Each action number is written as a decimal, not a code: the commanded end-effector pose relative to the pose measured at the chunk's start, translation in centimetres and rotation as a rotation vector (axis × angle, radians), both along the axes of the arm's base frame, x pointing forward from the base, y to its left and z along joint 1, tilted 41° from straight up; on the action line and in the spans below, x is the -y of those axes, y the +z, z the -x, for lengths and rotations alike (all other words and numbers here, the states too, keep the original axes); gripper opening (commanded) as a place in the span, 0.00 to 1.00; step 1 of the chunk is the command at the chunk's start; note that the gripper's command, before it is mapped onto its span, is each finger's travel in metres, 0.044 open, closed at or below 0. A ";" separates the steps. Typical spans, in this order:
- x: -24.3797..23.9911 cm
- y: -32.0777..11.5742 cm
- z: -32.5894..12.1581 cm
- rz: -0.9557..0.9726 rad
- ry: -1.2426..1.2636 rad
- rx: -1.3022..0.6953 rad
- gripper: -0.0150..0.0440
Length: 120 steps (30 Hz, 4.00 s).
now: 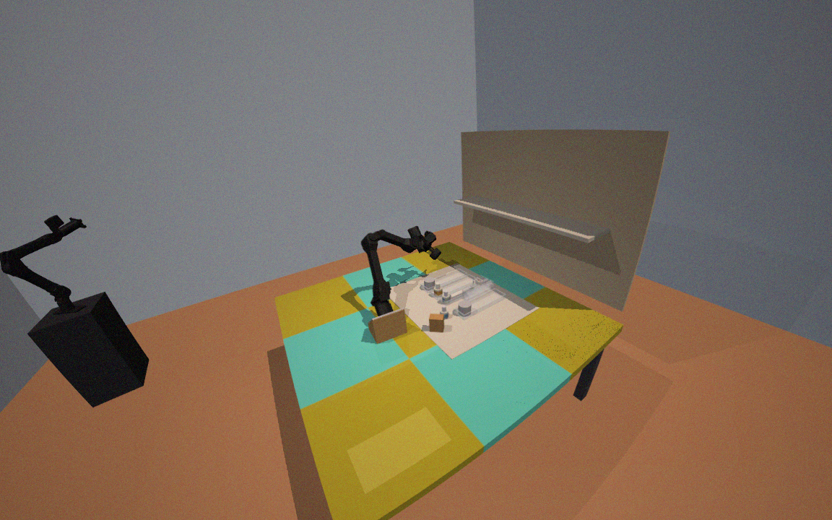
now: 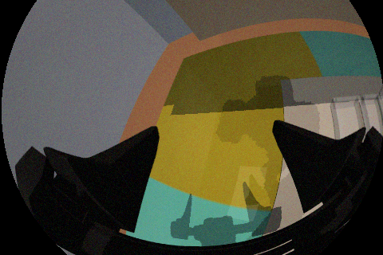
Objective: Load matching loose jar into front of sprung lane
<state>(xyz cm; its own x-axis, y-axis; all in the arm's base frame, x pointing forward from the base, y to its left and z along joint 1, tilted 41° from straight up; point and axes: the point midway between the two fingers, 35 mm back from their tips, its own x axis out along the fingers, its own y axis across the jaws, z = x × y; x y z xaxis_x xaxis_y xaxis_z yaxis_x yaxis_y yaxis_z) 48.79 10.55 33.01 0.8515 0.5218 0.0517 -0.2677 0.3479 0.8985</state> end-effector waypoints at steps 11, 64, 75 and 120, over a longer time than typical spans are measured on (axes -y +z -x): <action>16.0 -17.6 0.6 0.527 -0.125 -0.418 1.00; 23.7 -36.1 25.0 0.519 0.529 -0.826 1.00; 22.7 -37.3 24.6 0.519 0.529 -0.826 1.00; 28.2 -30.7 27.0 0.521 0.529 -0.830 0.25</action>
